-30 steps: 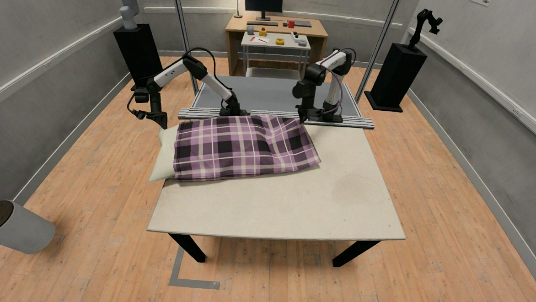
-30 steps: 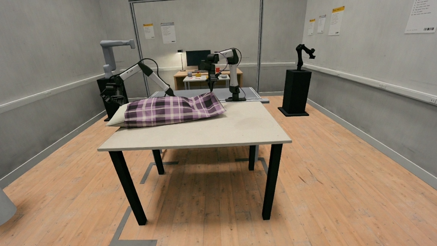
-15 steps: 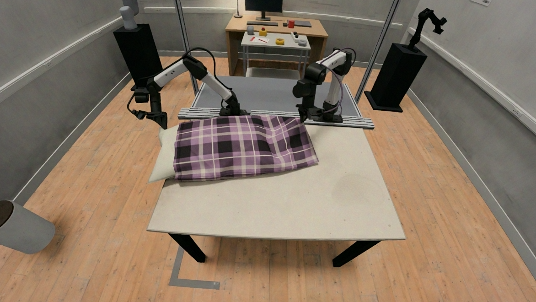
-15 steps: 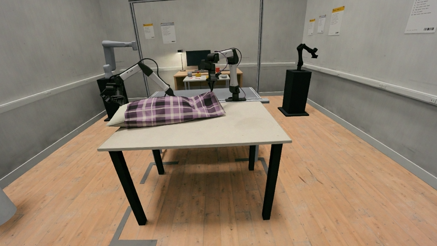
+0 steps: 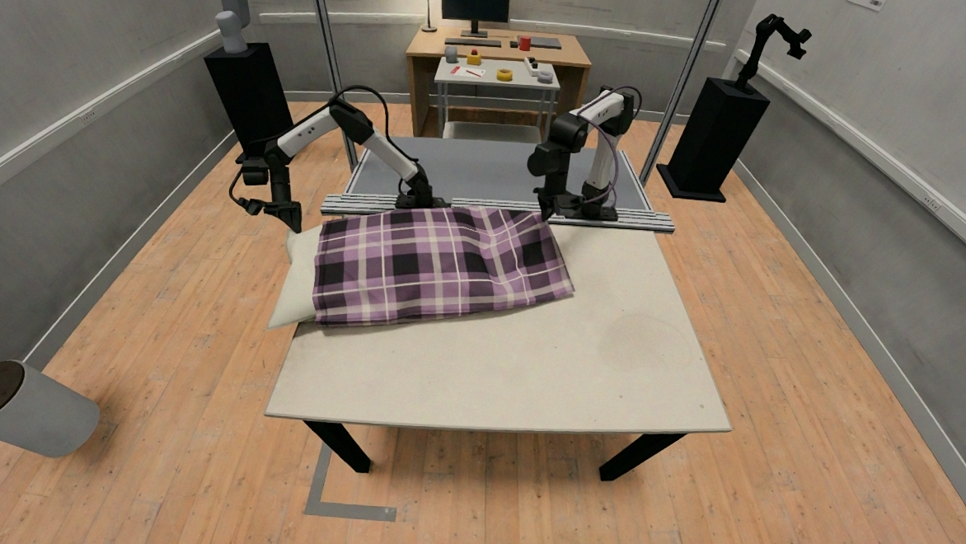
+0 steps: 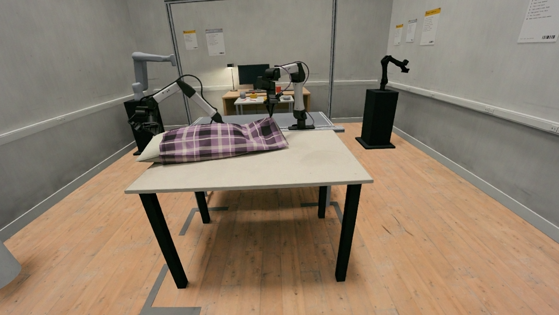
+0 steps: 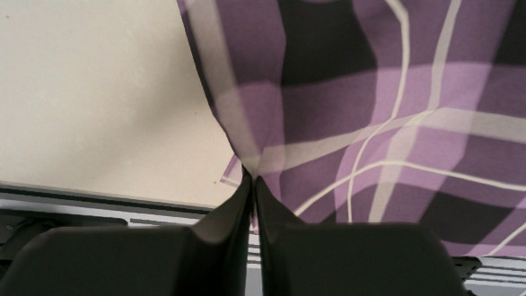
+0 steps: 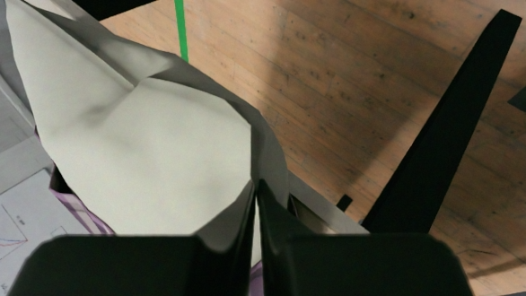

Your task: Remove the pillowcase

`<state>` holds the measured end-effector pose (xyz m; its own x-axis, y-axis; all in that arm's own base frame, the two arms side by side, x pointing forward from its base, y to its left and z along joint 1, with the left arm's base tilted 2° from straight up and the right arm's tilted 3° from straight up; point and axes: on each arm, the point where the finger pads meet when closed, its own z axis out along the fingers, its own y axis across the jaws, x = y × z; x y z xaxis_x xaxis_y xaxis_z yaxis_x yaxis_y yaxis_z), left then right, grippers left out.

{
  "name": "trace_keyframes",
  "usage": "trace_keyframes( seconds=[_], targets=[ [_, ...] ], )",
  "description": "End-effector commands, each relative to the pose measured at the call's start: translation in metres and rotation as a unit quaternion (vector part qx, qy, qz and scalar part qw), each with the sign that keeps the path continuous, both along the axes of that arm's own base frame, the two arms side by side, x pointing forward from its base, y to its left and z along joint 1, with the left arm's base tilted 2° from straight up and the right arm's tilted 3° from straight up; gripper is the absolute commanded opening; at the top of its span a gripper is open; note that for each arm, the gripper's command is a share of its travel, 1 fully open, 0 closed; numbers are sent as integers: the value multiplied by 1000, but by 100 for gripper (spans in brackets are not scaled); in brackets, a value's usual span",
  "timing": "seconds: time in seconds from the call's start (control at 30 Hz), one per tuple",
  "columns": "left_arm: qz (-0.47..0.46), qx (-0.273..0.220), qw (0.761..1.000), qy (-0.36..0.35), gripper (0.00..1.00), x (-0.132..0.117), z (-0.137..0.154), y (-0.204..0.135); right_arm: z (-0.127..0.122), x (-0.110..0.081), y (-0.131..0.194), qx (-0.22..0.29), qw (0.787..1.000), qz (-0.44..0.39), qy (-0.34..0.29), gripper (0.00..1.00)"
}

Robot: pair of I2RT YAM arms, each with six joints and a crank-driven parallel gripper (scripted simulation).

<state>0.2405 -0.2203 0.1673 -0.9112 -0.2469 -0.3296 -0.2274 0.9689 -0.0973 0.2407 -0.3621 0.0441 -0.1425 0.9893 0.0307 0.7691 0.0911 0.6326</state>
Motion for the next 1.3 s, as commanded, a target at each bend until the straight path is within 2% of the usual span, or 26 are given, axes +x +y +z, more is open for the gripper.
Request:
trace_keyframes(
  seconds=[0.0,0.4,0.47,0.63,0.9,1.0,1.27],
  targets=[
    [4,23,1000,7,1,-1,-3,14,1,3,-1,-13,1000,8,-1,1],
    [4,26,1000,8,1,-2,-4,16,1,3,-1,-13,1000,8,-1,1],
    [-3,-20,999,-41,1,13,25,2,1,4,-1,-13,1000,8,-1,1],
    [-36,-54,995,-71,1,22,41,-11,1,4,-1,-13,1000,8,-1,1],
    [-73,-94,984,-129,1,38,73,-23,1,4,-1,-14,1000,8,-1,1],
    [-72,-90,985,-130,1,40,70,-24,1,4,-1,-14,1000,8,-1,1],
    [-106,-133,965,-198,1,51,113,-33,1,4,-1,-13,1000,8,-1,1]
  ],
)
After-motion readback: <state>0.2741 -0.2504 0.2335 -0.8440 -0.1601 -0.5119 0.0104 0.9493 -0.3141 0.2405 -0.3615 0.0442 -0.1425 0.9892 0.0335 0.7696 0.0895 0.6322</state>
